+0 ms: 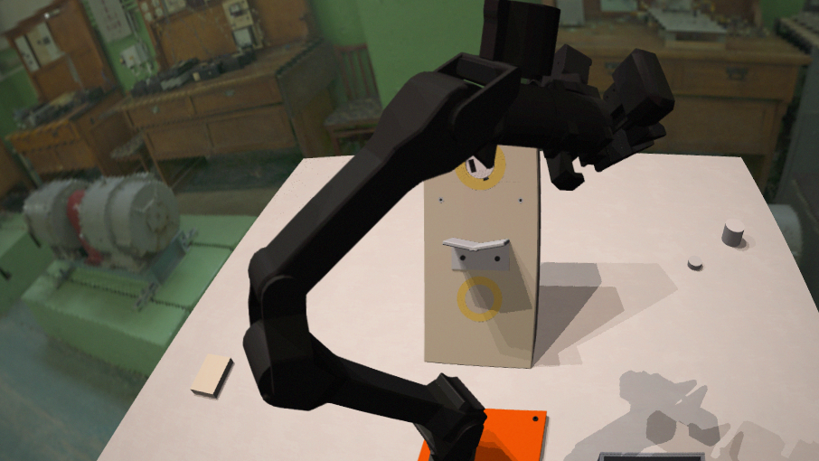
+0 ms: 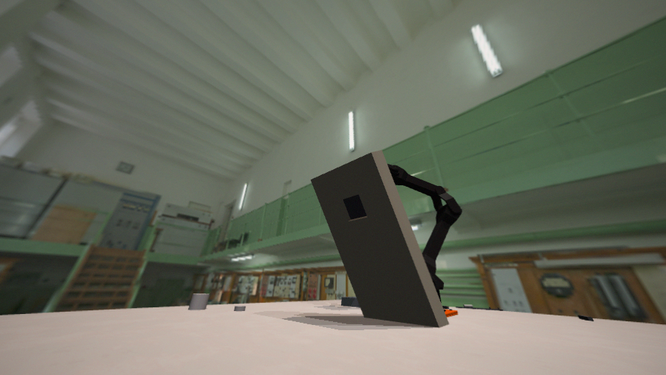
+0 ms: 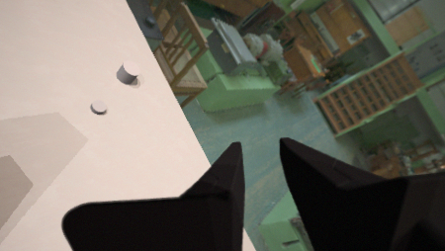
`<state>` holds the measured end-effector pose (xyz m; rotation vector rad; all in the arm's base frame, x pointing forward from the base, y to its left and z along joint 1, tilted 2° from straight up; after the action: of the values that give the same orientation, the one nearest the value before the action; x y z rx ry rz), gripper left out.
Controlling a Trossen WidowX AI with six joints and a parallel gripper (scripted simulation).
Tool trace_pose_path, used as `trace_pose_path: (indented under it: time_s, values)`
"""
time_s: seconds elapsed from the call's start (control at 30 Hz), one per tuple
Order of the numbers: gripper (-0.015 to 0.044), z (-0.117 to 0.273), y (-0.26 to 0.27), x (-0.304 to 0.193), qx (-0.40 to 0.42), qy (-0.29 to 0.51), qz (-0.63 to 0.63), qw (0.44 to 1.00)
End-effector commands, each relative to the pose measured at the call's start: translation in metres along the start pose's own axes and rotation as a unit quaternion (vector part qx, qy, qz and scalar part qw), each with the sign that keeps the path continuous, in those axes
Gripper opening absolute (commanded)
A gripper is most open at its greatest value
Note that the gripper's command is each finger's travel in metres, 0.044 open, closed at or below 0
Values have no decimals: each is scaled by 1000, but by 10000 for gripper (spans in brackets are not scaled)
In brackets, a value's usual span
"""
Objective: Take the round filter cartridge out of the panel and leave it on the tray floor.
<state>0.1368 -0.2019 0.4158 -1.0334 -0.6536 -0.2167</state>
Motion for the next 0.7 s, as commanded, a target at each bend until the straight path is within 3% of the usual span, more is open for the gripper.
trace_pose_path:
  time_s: [0.0,0.33,0.67]
  values:
    - [91,10,62,28,131,-80,-35,987]
    - [91,76,185,55,426,-152,-69,889]
    - [91,83,192,55,446,-152,-69,879]
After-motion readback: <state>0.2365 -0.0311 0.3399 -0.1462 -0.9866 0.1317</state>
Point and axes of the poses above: the point midway between the two fingers, 35 mm back from their tips, its own z axis back along the fingers, its own y axis across the jaws, x = y × z, the point moved 4 cm from there along z, back along the fingers, and after that the axes turned 1 degree about -z, right-handed, at the moved point
